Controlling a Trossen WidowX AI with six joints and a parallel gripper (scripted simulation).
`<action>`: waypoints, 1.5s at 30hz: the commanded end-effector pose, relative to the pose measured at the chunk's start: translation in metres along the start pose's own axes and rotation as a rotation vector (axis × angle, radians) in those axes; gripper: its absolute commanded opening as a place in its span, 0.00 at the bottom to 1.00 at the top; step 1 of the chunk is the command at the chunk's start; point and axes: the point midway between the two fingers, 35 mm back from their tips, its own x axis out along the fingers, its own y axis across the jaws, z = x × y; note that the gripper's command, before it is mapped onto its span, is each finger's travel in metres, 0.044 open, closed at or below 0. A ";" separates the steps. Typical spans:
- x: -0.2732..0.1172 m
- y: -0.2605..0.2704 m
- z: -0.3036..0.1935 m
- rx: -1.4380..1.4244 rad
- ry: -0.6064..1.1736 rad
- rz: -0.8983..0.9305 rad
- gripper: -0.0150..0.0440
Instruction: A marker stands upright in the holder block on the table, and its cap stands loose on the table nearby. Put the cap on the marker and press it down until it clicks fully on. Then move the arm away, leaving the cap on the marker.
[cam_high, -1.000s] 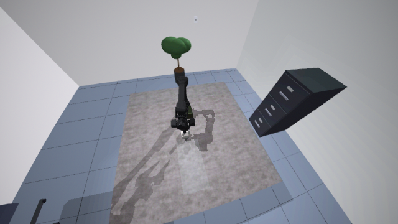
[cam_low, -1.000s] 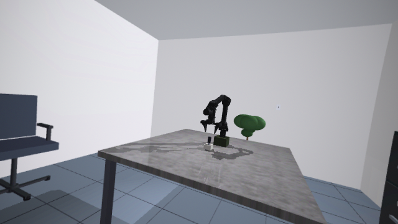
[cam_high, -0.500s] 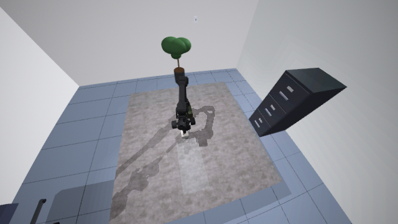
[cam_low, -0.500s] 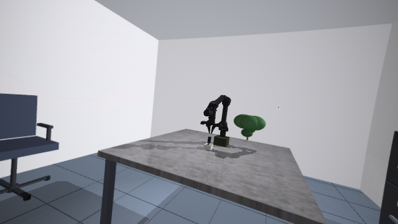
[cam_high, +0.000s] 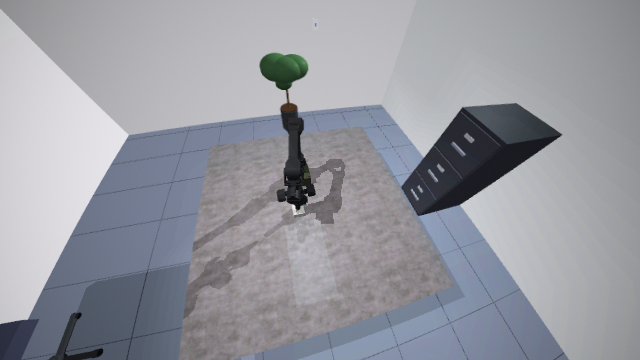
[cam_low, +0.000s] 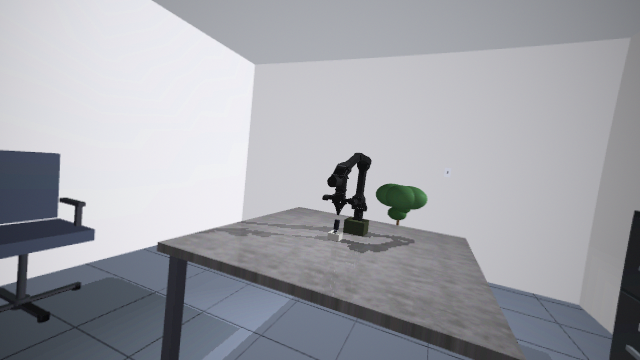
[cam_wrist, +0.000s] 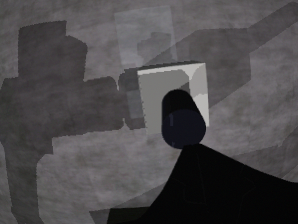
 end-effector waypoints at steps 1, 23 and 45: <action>0.005 0.000 0.000 -0.005 0.000 -0.002 0.25; 0.037 0.000 0.000 -0.005 0.000 -0.002 0.25; -0.056 -0.001 0.002 -0.001 -0.012 -0.008 0.25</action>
